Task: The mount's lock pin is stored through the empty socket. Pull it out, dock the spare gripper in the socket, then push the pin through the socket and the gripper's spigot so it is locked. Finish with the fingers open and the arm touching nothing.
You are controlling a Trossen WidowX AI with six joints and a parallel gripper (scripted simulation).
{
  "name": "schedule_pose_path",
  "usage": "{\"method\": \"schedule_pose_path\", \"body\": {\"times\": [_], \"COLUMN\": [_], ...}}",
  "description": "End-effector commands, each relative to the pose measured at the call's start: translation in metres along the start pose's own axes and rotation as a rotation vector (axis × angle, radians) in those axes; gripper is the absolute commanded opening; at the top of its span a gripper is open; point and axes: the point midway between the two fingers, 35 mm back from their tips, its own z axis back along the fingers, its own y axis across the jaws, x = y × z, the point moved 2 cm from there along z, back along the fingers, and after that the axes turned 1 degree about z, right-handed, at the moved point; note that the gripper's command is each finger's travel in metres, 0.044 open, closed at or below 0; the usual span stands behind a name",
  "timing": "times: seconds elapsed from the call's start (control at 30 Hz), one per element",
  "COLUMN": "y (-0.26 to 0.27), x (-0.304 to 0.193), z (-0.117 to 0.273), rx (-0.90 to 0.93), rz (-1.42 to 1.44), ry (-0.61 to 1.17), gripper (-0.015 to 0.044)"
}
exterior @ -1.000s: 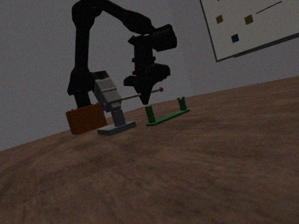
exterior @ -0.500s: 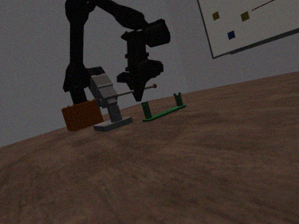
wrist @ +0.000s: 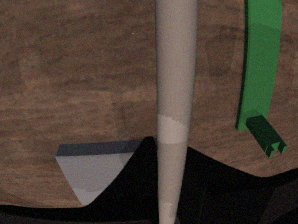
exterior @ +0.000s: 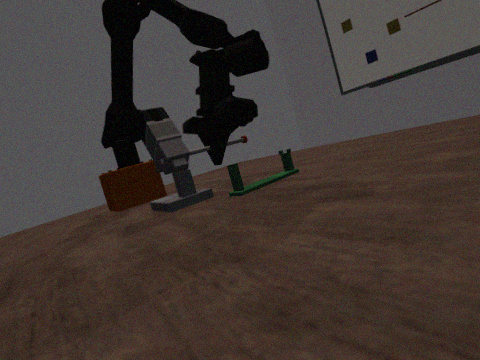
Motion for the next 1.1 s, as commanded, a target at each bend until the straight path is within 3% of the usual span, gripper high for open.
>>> {"method": "schedule_pose_path", "body": {"times": [0.0, 1.07], "y": [0.000, -0.001], "x": [-0.003, -0.026], "z": [0.000, -0.006], "rx": [-0.002, 0.010], "rz": [0.002, 0.006], "ry": [-0.004, -0.005], "gripper": [0.0000, 0.0000]}}
